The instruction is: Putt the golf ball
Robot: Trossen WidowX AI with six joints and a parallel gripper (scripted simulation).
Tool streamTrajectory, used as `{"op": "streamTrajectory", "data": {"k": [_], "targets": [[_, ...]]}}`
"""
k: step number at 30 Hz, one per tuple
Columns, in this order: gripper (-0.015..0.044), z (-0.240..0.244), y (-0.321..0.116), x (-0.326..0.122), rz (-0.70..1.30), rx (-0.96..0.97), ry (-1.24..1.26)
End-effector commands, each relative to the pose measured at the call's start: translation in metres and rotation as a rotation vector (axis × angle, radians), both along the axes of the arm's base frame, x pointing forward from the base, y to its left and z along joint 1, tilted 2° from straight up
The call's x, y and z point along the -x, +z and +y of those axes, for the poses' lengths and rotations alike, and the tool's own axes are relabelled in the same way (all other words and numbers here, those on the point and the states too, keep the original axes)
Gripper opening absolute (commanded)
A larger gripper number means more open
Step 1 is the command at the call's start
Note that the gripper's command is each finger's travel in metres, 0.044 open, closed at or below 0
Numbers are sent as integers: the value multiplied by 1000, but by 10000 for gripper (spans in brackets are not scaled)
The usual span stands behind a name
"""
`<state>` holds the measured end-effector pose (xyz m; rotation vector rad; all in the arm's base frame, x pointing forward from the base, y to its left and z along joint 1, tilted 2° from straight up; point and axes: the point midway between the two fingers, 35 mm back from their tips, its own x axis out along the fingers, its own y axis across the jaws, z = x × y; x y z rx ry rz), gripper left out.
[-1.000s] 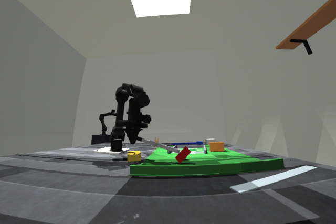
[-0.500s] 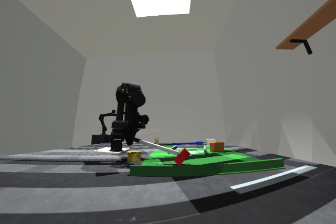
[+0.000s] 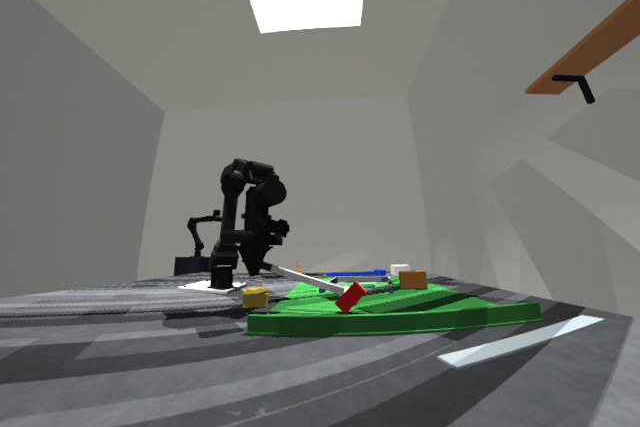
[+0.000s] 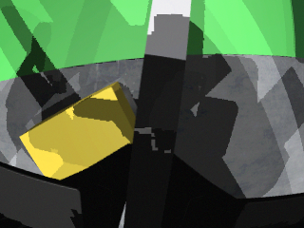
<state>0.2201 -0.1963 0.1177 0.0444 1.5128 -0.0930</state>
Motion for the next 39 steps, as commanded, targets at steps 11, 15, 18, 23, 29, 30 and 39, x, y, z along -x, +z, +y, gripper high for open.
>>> {"op": "streamTrajectory", "data": {"k": [11,15,18,23,29,30,39], "targets": [[0,113,-3,-4,-8,-8,13],[0,113,4,-4,-8,-8,13],[0,113,16,-4,-8,-8,13],[0,113,38,-3,-8,-8,13],[0,114,57,0,-8,-8,13],[0,114,57,0,-8,-8,13],[0,115,48,1,6,-15,17]]}}
